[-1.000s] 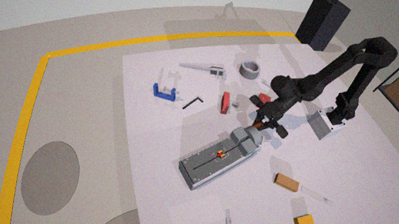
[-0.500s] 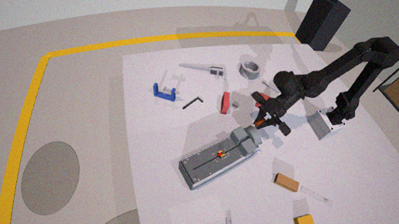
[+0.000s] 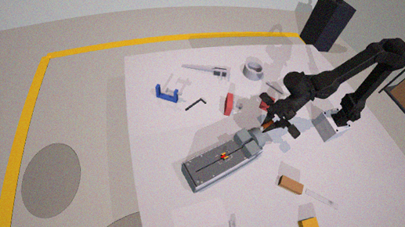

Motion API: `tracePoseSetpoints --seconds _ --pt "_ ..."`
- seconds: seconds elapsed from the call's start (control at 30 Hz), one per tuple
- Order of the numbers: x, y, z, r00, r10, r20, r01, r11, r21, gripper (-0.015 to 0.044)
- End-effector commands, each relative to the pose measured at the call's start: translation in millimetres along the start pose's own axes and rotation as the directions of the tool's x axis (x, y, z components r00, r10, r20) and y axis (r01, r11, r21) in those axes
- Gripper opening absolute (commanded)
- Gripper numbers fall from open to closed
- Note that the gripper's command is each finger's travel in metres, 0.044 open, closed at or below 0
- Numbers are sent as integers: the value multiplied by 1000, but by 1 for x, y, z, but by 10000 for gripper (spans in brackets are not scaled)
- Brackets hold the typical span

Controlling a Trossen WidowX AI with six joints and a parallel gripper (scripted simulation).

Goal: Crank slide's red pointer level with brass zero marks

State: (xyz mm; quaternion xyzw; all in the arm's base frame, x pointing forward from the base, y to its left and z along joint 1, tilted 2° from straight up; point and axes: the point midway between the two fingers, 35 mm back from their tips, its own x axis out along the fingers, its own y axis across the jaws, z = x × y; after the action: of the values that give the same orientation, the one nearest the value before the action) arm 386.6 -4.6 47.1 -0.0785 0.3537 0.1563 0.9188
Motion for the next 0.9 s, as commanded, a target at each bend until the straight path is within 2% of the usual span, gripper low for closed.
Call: tracePoseSetpoints --seconds 0.0,0.87 --pt "-4 8 3 1000 7 6 -7 1000 2 0" --pt "-3 26 2 1000 8 6 -8 1000 3 0"
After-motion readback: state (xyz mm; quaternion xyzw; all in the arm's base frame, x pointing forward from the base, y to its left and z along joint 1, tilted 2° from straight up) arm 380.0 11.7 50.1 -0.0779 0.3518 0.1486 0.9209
